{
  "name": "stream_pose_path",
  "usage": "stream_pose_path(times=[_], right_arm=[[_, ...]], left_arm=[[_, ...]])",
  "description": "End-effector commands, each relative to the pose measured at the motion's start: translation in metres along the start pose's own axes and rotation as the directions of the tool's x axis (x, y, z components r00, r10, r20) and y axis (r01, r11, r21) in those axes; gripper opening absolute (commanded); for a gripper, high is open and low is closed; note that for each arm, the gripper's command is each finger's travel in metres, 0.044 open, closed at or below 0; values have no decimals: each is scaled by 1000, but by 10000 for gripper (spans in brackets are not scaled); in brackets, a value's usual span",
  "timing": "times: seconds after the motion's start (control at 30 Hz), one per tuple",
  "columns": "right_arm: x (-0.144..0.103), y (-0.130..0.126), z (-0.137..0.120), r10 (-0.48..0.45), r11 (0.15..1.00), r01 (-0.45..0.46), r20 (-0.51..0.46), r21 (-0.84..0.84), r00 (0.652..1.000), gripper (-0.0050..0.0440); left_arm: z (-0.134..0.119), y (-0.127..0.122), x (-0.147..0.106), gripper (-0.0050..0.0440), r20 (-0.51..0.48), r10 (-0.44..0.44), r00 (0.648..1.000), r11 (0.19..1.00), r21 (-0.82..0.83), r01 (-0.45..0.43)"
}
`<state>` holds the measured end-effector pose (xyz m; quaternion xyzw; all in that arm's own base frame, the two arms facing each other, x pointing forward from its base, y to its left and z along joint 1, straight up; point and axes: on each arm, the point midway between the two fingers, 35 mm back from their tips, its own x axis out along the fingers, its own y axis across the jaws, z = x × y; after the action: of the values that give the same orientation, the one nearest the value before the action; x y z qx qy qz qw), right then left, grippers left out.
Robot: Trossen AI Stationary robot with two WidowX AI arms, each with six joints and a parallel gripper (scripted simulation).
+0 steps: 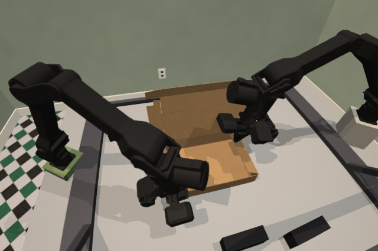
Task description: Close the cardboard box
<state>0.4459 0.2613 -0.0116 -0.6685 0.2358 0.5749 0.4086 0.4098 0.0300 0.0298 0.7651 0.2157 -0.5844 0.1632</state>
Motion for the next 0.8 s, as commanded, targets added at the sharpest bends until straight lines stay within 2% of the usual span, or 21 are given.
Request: stream_pose_path(times=[0.0, 0.77], right_arm=[[-2, -8, -1, -21, 1000, 21, -3, 3, 1000, 0], [17, -5, 0, -25, 1000, 25, -3, 3, 1000, 0]], left_arm=[[-6, 3, -9, 0, -23, 17, 1000, 1000, -2, -17], [-6, 3, -9, 0, -23, 17, 1000, 1000, -2, -17]])
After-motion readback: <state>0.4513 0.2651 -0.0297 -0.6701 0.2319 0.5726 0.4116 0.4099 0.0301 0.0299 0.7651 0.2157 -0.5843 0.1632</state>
